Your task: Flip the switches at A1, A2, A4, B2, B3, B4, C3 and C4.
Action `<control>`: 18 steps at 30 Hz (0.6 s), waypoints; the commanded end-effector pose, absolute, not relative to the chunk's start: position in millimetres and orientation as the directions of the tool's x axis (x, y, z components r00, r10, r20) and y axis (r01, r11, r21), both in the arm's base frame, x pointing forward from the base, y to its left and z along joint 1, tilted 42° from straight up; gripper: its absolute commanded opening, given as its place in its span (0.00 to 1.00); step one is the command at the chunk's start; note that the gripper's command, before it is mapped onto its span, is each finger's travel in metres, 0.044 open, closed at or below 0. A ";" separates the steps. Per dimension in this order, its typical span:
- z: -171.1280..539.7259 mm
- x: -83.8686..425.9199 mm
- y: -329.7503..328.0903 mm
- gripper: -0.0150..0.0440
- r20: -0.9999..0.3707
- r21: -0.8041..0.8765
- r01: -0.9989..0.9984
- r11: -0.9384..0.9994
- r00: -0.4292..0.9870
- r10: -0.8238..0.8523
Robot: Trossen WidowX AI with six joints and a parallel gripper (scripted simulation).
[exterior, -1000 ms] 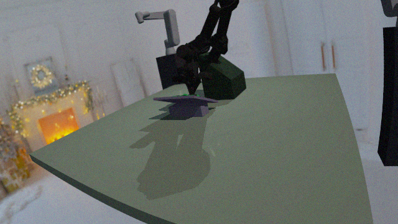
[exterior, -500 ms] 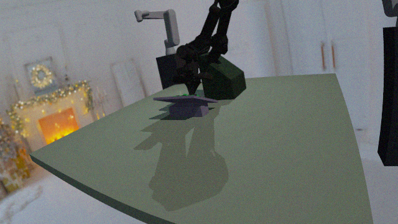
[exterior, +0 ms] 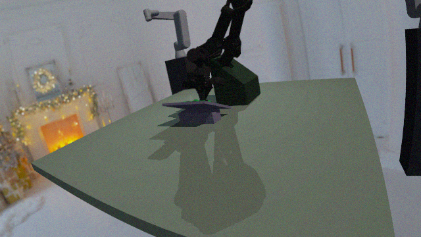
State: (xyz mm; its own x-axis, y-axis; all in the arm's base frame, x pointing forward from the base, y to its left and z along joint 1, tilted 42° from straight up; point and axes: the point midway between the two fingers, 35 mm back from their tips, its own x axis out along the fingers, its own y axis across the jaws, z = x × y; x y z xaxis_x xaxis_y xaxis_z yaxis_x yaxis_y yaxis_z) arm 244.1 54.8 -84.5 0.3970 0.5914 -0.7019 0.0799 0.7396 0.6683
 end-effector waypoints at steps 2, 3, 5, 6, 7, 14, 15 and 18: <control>-75.4 240.0 45.2 0.25 -0.704 0.665 0.081 0.742 0.400 0.587; -69.1 236.8 39.0 0.25 -0.705 0.664 0.082 0.743 0.402 0.585; -56.4 229.1 27.9 0.25 -0.704 0.663 0.084 0.744 0.409 0.581; -50.0 224.6 23.0 0.25 -0.703 0.663 0.084 0.744 0.413 0.579; -44.6 220.6 19.2 0.25 -0.701 0.664 0.085 0.743 0.417 0.578; -44.7 214.3 13.3 0.25 -0.701 0.663 0.085 0.744 0.420 0.577; -50.0 210.5 9.6 0.25 -0.702 0.662 0.086 0.744 0.419 0.576; -64.3 198.5 0.8 0.25 -0.701 0.663 0.085 0.744 0.420 0.576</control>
